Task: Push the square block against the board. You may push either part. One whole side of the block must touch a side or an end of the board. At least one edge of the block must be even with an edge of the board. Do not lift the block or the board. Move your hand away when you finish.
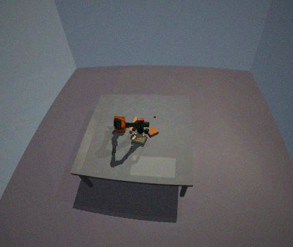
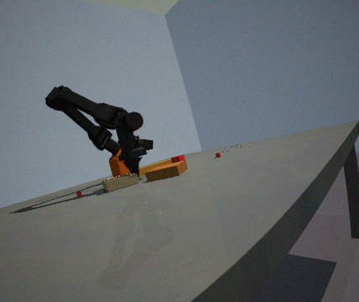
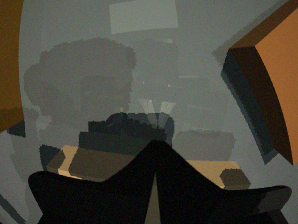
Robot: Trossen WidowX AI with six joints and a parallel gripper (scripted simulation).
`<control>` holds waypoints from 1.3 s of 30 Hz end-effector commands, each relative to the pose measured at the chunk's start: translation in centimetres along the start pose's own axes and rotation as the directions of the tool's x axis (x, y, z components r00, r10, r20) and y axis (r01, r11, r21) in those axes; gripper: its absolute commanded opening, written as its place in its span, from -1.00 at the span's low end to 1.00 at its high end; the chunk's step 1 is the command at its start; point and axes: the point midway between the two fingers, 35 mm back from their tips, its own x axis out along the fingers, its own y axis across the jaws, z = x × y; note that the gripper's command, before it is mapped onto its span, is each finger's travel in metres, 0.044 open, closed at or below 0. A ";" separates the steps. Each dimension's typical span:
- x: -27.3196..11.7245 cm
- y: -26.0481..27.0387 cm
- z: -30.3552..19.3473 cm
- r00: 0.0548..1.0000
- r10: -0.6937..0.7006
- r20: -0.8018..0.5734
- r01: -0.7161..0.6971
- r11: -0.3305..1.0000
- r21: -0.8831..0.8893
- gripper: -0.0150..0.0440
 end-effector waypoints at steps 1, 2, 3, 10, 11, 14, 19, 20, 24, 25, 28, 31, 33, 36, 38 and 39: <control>0.1 0.2 -0.2 1.000 0.005 -0.009 -0.005 1.000 0.000 -0.49; 0.1 0.2 -0.2 1.000 0.005 -0.009 -0.005 1.000 0.000 -0.49; 0.1 0.2 -0.2 1.000 0.005 -0.009 -0.005 1.000 0.000 -0.49; 0.1 0.1 -0.2 1.000 0.005 -0.009 -0.005 1.000 0.000 -0.49; 0.1 0.1 -0.1 1.000 0.005 -0.009 -0.005 1.000 0.000 -0.49; 0.1 0.1 0.3 1.000 0.005 -0.009 -0.005 1.000 0.000 -0.49; 0.1 0.0 1.1 1.000 0.005 -0.007 -0.005 1.000 0.000 -0.49; 0.1 0.0 1.3 1.000 0.005 -0.007 -0.005 1.000 0.000 -0.49; 0.1 0.0 2.0 1.000 0.005 -0.007 -0.005 1.000 0.000 -0.49; 0.1 0.0 2.1 1.000 0.005 -0.007 -0.005 1.000 0.000 -0.49; 0.1 -0.1 2.6 1.000 0.005 -0.007 -0.005 1.000 0.000 -0.49; 0.1 -0.1 3.1 1.000 0.005 -0.007 -0.005 1.000 0.000 -0.49; 0.1 -0.1 3.5 1.000 0.005 -0.007 -0.005 1.000 0.000 -0.49; 0.1 0.0 4.0 1.000 0.005 -0.007 -0.005 1.000 0.000 -0.49; 0.1 0.0 4.3 1.000 0.004 -0.007 -0.004 1.000 0.000 -0.49; 0.1 0.0 4.4 1.000 0.004 -0.007 -0.004 1.000 0.000 -0.49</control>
